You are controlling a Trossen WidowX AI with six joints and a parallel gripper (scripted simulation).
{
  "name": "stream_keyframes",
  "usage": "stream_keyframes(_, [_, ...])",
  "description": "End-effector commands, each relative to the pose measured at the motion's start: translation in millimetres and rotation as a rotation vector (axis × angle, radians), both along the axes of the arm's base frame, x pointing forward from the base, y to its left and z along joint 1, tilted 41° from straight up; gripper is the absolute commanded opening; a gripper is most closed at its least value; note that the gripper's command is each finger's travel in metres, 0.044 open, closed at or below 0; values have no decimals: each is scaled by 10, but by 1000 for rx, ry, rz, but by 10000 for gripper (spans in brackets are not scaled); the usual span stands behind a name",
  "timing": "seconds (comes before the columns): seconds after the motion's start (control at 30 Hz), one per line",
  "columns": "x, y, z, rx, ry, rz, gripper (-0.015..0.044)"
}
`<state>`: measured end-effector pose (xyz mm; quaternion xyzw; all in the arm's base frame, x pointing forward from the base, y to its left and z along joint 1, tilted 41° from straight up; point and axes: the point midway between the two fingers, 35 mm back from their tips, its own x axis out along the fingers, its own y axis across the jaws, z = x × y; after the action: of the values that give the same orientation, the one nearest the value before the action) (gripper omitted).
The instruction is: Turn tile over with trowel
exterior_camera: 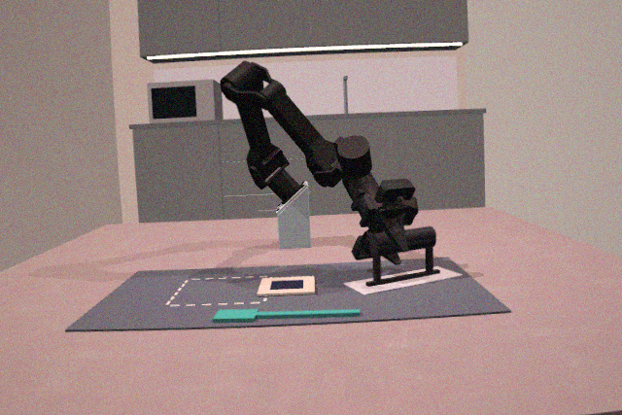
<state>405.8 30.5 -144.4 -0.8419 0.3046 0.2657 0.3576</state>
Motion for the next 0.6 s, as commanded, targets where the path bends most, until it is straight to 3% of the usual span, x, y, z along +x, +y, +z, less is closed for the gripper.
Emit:
stream_keyframes(0.0, [3,6,0,1,0,3,49])
stream_keyframes(0.17, [4,10,4,1,0,3,0])
stream_keyframes(0.57, [63,301,349,3,0,1,0])
